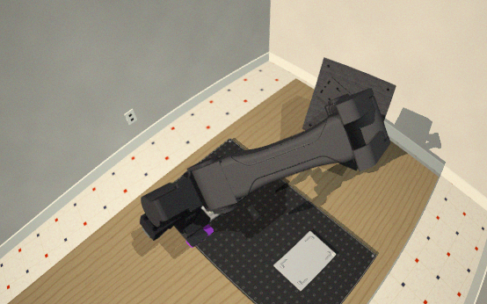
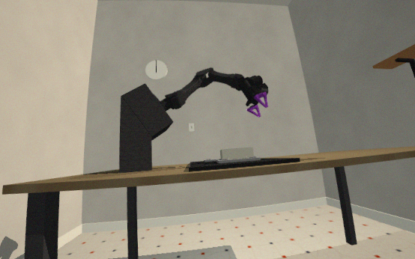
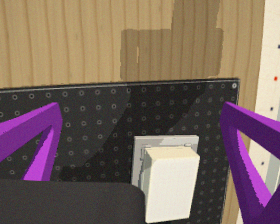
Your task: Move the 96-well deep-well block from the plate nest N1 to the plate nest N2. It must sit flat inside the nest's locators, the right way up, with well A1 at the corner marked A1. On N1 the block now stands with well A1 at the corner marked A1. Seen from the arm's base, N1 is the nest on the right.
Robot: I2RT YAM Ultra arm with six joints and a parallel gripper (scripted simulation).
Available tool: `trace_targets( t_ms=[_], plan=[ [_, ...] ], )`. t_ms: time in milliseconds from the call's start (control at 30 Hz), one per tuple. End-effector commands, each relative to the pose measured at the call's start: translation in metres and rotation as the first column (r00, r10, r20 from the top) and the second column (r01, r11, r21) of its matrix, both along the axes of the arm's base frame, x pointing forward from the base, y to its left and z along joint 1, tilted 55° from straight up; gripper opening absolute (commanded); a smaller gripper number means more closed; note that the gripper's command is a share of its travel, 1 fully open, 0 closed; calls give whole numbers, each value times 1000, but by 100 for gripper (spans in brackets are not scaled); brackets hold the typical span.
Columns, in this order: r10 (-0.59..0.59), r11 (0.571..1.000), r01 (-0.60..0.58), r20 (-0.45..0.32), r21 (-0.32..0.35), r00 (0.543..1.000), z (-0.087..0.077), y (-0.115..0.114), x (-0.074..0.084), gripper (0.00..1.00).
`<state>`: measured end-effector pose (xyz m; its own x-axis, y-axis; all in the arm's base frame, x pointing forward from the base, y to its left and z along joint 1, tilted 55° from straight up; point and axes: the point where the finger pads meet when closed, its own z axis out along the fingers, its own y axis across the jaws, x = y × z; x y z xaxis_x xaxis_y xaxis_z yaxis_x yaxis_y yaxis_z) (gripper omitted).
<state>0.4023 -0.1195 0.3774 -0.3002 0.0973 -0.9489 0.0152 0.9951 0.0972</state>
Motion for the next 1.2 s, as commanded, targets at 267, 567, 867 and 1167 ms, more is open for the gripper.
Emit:
trace_targets(
  t_ms=[267, 567, 867, 1167],
  plan=[
    [-3, 1000, 3, 11, -5, 1000, 5, -1, -2, 100],
    [11, 1000, -11, -19, -1, 1000, 0, -2, -1, 100],
    [50, 999, -48, -98, 20, 994, -42, -15, 10, 100],
    [80, 996, -74, -151, 43, 985, -76, -23, 15, 100]
  ],
)
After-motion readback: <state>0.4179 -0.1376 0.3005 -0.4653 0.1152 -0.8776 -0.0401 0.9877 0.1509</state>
